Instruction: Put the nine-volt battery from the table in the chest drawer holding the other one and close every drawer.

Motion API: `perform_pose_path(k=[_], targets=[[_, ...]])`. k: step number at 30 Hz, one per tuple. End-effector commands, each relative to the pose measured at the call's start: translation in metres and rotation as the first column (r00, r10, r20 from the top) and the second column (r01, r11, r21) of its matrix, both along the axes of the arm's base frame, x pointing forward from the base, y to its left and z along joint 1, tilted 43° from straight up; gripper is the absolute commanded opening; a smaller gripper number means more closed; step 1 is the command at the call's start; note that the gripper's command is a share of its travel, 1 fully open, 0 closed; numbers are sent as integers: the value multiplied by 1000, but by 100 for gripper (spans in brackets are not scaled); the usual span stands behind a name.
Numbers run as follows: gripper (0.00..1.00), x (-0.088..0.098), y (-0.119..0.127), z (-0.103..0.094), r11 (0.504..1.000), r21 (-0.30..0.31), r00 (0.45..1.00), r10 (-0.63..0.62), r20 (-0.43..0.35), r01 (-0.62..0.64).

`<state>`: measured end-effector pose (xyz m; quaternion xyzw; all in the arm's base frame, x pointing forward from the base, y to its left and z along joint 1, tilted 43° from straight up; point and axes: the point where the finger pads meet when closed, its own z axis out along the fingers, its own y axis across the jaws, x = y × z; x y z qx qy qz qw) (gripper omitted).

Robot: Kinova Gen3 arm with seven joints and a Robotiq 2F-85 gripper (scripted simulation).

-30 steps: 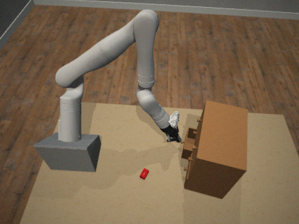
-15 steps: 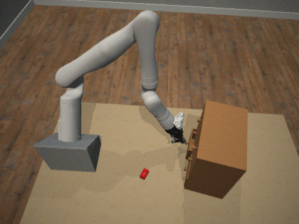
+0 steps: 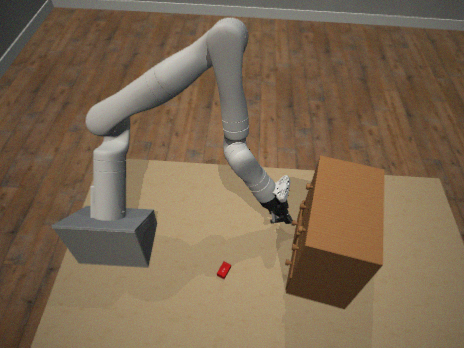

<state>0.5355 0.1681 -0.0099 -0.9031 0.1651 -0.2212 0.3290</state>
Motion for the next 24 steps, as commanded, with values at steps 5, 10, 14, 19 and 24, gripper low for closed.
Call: perform_pose_path(k=[5,10,14,19,24], targets=[[0,4,-2,0,1000,0,1000,-4,2,4],[0,5,-2,0,1000,0,1000,-4,3,4],[0,6,-2,0,1000,0,1000,-4,3,4],[0,6,-2,0,1000,0,1000,-4,3,4],[0,6,-2,0,1000,0,1000,-4,3,4]])
